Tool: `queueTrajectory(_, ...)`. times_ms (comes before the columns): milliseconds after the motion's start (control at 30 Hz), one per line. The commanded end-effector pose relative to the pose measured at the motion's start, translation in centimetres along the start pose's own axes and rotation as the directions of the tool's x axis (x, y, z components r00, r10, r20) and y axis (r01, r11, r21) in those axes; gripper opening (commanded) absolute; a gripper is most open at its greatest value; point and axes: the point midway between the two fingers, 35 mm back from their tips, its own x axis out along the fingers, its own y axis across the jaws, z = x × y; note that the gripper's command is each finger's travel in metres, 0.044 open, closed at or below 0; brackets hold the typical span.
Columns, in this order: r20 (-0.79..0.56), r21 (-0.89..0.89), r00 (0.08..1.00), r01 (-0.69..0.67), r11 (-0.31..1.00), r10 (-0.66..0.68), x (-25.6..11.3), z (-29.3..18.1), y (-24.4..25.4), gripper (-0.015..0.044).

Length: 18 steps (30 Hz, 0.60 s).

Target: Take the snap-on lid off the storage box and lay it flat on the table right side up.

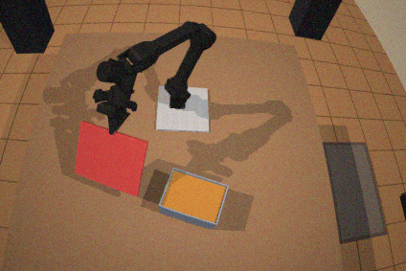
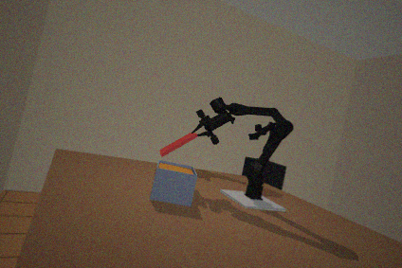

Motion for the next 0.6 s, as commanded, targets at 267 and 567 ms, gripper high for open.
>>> queueTrajectory(267, 0.0, -0.011, 1.0, -0.013, 1.0, 0.013, -0.4, 2.3, 0.4, 0.0)
queueTrajectory(567, 0.001, -0.012, 1.0, -0.013, 1.0, 0.013, -0.5, 4.1, 0.3, 0.0)
